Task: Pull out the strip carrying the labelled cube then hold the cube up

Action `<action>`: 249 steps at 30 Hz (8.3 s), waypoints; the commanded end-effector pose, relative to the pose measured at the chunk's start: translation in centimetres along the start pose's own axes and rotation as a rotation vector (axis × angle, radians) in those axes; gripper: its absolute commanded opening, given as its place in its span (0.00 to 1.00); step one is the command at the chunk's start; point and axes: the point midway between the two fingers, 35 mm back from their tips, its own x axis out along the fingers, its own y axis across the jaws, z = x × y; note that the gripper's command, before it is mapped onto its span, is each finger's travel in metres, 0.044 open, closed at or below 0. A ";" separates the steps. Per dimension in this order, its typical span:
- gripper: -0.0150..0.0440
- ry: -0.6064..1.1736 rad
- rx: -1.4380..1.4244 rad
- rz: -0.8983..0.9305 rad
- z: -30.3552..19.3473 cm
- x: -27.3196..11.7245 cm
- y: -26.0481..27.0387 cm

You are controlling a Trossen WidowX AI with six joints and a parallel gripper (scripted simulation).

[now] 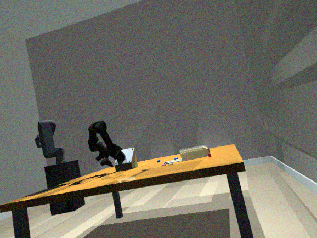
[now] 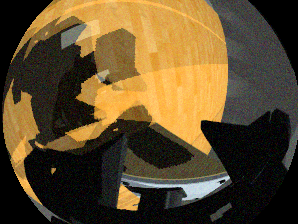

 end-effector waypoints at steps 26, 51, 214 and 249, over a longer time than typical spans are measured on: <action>0.93 -0.182 0.804 -0.327 -5.2 -2.8 -16.3; 0.93 0.439 2.392 -0.897 -39.5 -0.9 -11.2; 0.25 0.732 2.676 0.419 -50.0 11.4 10.9; 0.25 0.732 2.674 0.422 -45.9 10.1 11.9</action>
